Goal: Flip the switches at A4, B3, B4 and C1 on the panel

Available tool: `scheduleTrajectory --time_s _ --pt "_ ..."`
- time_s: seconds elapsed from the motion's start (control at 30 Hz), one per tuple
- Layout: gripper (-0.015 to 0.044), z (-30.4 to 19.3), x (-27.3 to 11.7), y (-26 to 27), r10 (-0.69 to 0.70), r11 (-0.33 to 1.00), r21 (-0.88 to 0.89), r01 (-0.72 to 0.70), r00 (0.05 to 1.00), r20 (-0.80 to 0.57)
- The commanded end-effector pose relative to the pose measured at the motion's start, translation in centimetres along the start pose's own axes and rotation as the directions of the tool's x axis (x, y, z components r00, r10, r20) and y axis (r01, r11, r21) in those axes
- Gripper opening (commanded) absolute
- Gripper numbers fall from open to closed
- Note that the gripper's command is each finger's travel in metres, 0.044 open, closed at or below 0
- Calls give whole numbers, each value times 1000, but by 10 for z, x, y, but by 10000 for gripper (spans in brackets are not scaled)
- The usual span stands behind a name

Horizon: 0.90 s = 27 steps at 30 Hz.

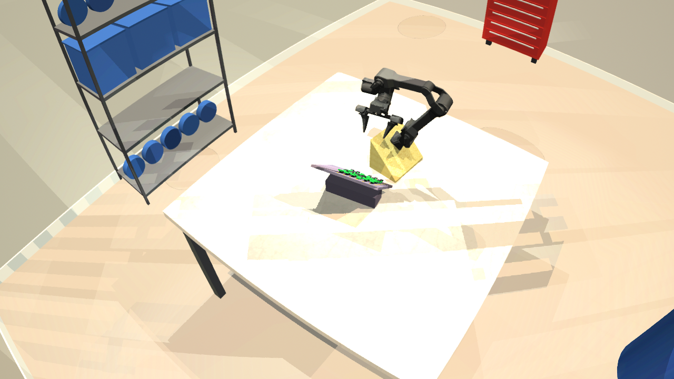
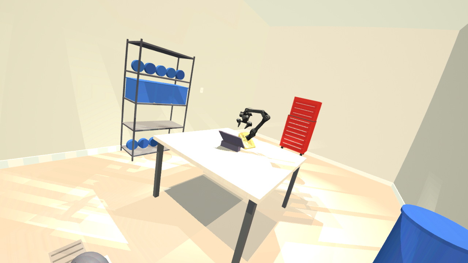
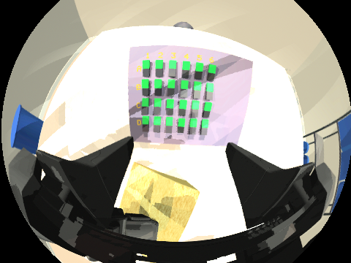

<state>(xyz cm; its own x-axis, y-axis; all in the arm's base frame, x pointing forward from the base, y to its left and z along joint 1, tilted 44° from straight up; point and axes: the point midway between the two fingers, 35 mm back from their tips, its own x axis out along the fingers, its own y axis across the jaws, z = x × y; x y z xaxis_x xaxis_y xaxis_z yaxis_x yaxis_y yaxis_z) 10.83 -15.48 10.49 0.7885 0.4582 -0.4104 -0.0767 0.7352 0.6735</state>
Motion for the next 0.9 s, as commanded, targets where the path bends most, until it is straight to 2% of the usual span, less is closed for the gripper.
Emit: scheduleTrajectory --time_s 0.0,0.2,0.37,0.47,0.57,0.73,0.87 --pt "374 1 1 -1 -3 1000 1 3 1000 -3" --pt "216 34 47 -20 -63 998 5 63 997 -41" --pt "85 74 91 -11 -19 1000 -14 20 1000 8" --pt "6 80 97 -8 -4 1000 -18 5 1000 16" --pt "0 80 98 -8 -5 1000 -18 5 1000 15" --pt "0 82 131 -8 -4 1000 -18 4 1000 -7" --pt "0 82 133 -8 -4 1000 -18 3 1000 -8"
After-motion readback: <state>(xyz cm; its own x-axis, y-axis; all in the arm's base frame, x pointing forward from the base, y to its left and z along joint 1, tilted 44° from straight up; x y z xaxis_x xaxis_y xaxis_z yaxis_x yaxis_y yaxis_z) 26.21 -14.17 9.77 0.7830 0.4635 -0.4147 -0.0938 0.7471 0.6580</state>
